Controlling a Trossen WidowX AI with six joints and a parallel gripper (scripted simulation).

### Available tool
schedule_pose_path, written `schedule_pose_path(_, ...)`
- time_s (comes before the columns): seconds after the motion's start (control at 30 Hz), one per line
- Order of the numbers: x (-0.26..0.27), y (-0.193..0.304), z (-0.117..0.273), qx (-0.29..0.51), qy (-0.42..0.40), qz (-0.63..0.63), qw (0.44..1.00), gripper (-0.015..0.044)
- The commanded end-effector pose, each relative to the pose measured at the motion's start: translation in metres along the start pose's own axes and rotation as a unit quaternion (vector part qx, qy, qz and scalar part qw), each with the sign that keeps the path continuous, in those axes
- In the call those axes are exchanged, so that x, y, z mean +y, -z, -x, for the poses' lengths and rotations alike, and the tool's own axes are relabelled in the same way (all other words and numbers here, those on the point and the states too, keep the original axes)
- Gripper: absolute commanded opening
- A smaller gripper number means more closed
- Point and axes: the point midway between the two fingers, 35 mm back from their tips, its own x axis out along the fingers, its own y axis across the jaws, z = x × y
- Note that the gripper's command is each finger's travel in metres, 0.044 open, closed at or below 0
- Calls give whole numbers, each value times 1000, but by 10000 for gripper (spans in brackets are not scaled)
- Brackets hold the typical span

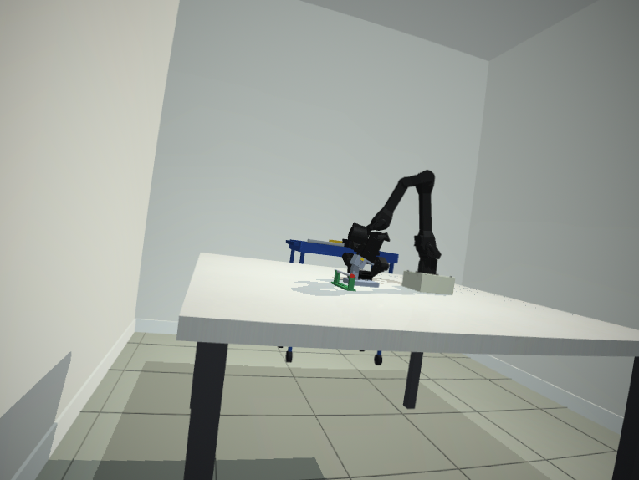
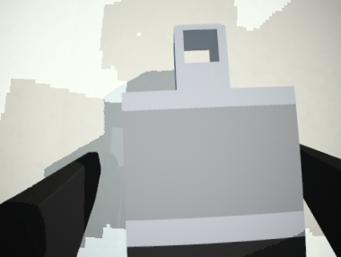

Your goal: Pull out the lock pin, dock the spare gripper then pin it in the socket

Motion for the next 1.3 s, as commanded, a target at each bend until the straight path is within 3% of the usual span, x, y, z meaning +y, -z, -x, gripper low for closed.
schedule_pose_path(0.0, -2, 1, -2, 0, 3, 4, 1000, 388)
schedule_pose_path(0.17, -2, 1, -2, 0, 3, 4, 1000, 256)
schedule_pose_path(0.43, -1, 1, -2, 0, 3, 4, 1000, 203)
schedule_pose_path(0.7, 4, -9, 13, 0, 2, 4, 1000, 0)
schedule_pose_path(1.27, 6, -49, 83, 0, 2, 4, 1000, 0)
